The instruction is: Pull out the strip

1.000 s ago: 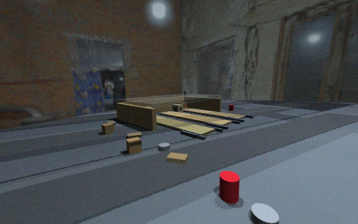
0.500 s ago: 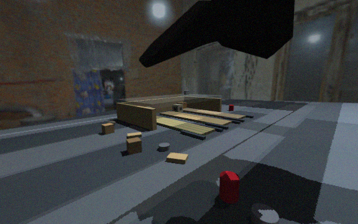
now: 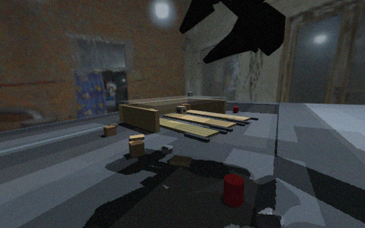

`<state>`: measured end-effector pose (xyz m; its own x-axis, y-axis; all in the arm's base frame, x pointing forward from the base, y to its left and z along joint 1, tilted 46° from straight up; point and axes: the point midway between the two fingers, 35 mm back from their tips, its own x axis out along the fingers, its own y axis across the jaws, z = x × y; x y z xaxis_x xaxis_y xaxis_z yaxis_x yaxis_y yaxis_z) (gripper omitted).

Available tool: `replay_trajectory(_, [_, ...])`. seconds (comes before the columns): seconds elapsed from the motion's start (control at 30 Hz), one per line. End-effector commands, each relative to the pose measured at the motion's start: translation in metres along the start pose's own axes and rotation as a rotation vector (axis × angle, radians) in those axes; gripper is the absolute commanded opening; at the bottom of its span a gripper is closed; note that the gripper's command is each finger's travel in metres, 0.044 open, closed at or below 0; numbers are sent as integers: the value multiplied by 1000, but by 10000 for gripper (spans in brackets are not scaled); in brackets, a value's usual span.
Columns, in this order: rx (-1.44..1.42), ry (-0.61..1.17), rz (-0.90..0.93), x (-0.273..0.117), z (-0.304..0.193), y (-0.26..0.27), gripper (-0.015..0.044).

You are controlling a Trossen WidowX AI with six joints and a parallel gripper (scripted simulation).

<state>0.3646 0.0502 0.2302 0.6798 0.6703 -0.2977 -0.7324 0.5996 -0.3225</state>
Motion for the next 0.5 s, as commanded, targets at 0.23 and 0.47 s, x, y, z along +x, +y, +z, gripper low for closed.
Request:
replay_trajectory(0.23, [1154,63,-199,-75,-142,-21,400])
replay_trajectory(0.47, [1299,47,-230,-87,-156,-20,400])
